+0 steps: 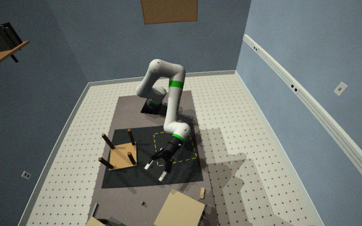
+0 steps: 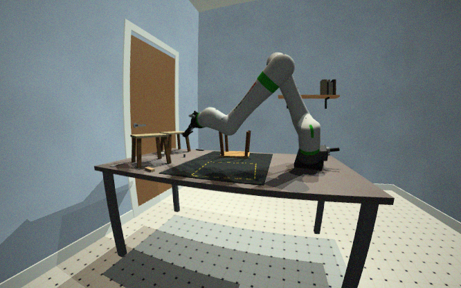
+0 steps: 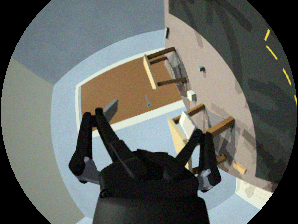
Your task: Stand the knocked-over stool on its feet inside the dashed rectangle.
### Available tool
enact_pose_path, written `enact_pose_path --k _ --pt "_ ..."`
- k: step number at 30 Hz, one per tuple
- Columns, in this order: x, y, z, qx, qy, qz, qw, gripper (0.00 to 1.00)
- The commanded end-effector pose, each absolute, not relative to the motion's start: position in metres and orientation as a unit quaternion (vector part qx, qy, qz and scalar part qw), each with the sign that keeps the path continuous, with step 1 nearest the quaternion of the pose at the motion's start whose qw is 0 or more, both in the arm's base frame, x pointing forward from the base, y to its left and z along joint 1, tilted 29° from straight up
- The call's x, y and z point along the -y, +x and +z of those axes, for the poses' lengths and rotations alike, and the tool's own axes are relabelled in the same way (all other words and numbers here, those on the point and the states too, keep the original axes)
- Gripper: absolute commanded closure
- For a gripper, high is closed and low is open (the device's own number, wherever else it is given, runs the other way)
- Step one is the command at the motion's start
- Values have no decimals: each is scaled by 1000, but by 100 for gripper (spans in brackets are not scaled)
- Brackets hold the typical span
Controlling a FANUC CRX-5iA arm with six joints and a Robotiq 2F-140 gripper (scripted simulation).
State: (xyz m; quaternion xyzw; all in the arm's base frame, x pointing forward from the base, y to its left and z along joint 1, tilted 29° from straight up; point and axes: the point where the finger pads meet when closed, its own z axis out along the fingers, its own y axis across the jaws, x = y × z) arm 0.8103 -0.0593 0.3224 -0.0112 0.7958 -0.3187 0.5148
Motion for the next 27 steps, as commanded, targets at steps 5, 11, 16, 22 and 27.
enact_pose_path --k 5,11,16,22,27 --pt "60 803 295 -822 1 -282 495 0" --pt "53 788 250 -859 23 -214 464 0" --pt "55 812 243 -867 59 -141 474 0" --pt "61 835 243 -869 95 -73 480 0" --pt "65 845 243 -869 114 -36 479 0"
